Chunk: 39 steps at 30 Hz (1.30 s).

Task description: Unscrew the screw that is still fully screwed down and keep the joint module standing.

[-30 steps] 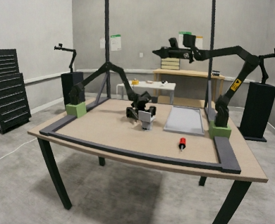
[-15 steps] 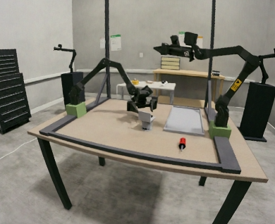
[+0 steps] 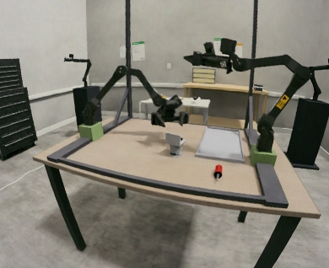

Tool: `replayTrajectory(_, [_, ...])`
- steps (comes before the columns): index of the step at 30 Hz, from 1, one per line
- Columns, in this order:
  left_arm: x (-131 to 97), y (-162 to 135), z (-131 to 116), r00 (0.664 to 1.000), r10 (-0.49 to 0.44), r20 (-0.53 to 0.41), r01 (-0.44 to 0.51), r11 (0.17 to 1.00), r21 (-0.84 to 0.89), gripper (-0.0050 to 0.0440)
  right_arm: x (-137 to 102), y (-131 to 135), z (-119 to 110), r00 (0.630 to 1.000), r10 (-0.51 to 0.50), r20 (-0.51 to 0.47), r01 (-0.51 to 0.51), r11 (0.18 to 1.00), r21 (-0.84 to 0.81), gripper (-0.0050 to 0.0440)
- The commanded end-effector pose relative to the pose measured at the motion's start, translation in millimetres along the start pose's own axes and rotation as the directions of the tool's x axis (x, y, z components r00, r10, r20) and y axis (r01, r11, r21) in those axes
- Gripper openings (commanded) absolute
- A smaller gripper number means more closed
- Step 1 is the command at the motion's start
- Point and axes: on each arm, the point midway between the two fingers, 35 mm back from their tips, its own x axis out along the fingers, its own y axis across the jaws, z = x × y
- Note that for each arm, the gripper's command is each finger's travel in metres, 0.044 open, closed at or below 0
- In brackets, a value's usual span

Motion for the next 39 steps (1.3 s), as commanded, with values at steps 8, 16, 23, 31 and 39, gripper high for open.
replayTrajectory(8, [-1,0,12,1.000,-0.003,0.030,0.003,1.000,0.006,0.0300,-13,3,61,1.000,0.014,0.010,-0.015,0.997,0.073,0.0400])
replayTrajectory(16, [-1,0,12,1.000,-0.003,0.030,0.003,1.000,0.006,0.0300,-9,-13,90,0.988,0.127,-0.089,-0.122,0.991,0.061,0.0400])
replayTrajectory(23, [-1,0,12,1.000,-0.003,0.030,0.003,1.000,0.006,0.0300,-8,-18,108,0.973,0.185,-0.135,-0.177,0.982,0.072,0.0400])
replayTrajectory(31, [-1,0,12,1.000,-0.003,0.030,0.003,1.000,0.006,0.0300,-13,-30,133,0.942,0.295,-0.158,-0.285,0.955,0.085,0.0400])
replayTrajectory(39, [-1,0,12,1.000,-0.003,0.030,0.003,1.000,0.006,0.0300,-18,-41,158,0.898,0.401,-0.179,-0.389,0.916,0.100,0.0400])
